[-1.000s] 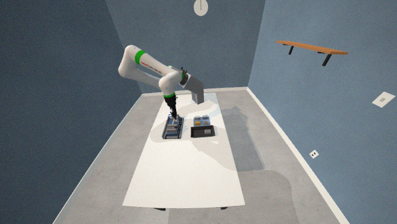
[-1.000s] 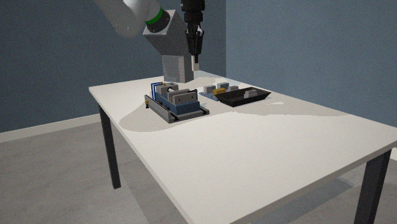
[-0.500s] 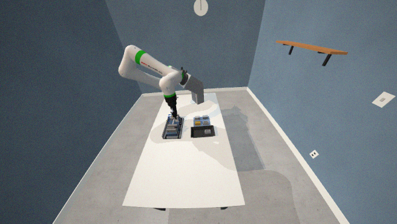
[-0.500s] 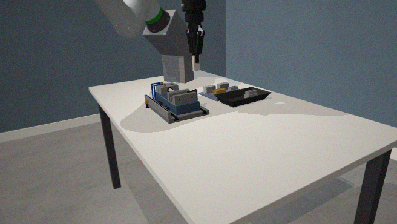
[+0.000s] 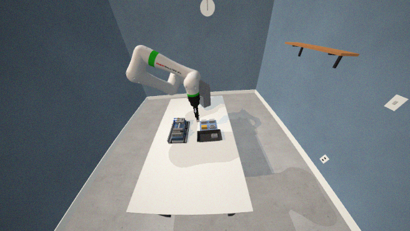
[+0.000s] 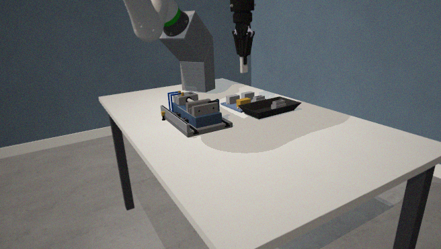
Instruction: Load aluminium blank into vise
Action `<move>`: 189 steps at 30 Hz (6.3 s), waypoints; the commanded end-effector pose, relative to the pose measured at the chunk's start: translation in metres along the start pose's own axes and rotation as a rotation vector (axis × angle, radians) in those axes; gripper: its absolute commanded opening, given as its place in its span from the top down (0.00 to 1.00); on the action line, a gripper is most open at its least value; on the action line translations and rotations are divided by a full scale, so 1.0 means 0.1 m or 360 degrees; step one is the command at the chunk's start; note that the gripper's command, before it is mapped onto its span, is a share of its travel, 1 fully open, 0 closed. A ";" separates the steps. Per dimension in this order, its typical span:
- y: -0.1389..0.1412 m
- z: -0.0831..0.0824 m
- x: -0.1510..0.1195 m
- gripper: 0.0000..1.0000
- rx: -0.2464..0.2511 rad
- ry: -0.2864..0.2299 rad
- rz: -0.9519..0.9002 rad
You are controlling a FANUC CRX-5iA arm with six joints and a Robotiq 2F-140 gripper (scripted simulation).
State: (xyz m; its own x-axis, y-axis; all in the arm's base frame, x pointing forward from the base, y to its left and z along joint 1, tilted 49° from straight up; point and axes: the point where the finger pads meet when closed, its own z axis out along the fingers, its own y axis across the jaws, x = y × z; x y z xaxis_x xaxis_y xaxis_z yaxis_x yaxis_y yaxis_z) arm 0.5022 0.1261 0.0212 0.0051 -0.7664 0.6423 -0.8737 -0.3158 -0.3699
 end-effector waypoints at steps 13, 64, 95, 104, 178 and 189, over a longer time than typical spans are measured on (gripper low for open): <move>0.75 0.06 -1.35 1.00 0.0015 0.0039 -0.0029; 0.77 0.18 -1.38 0.60 0.0016 0.0041 -0.0030; 0.75 1.15 -1.36 0.60 0.0016 0.0041 -0.0030; 0.75 1.35 -1.35 0.60 0.0016 0.0041 -0.0030; 0.75 1.44 -1.35 0.60 0.0016 0.0041 -0.0030; 0.75 1.49 -1.35 0.60 0.0016 0.0041 -0.0030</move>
State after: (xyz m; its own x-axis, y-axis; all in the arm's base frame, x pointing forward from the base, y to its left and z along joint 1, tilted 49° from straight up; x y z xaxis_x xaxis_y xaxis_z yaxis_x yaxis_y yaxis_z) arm 0.5085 0.1228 -0.1926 0.0087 -0.7456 0.6664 -0.8689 -0.3355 -0.3640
